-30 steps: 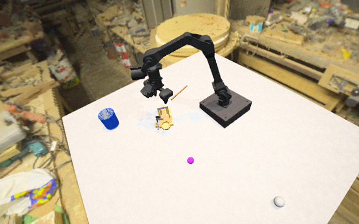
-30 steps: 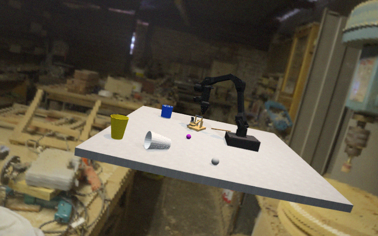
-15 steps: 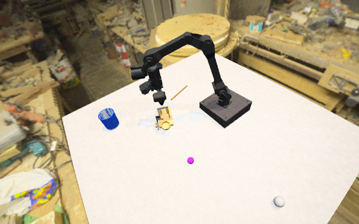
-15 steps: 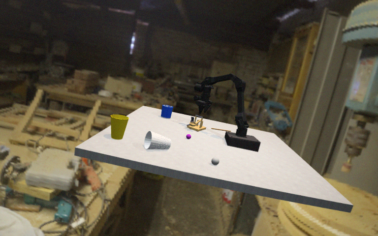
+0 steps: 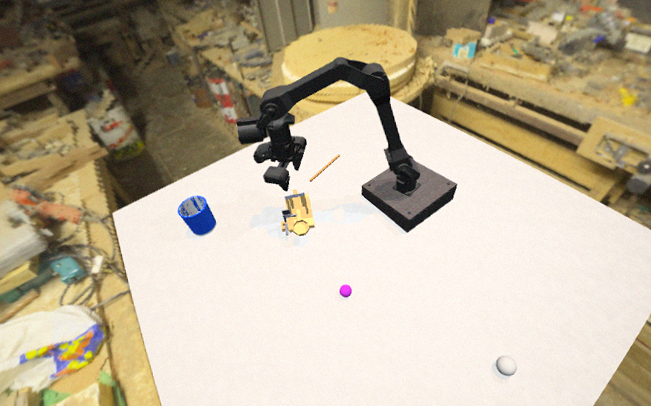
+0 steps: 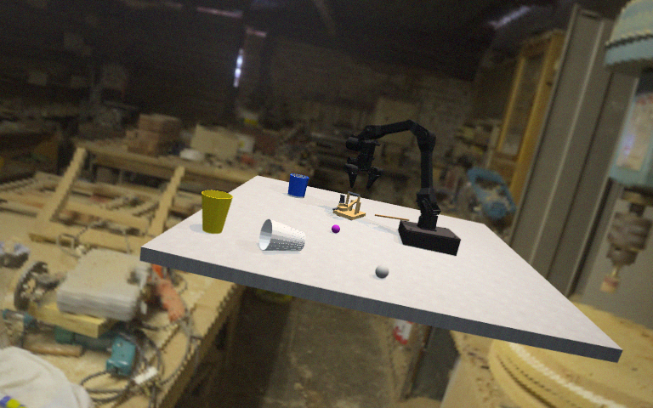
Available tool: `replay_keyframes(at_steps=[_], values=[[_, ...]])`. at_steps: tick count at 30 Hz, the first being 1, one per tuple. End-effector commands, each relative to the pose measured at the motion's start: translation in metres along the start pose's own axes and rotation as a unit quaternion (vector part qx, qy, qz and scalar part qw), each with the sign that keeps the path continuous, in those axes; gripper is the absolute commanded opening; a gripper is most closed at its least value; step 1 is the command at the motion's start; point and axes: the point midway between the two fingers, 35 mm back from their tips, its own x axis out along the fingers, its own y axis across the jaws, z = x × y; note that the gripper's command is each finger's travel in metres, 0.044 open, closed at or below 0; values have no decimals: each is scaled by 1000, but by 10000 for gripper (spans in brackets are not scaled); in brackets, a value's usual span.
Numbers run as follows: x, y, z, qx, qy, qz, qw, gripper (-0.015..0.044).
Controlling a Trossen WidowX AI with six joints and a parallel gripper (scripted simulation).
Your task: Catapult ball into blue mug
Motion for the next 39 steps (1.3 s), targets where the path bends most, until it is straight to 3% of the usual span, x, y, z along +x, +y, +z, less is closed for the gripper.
replay_keyframes(at_steps=[1, 14, 28, 33, 39], values=[[0, 0, -1, 55, 1, 3, 998, 440], [-1, 0, -1, 276, 2, 3, 961, 440], [-2, -1, -2, 498, 2, 4, 867, 440], [-2, -1, -2, 521, 2, 4, 854, 440], [43, 0, 0, 519, 2, 3, 855, 440]])
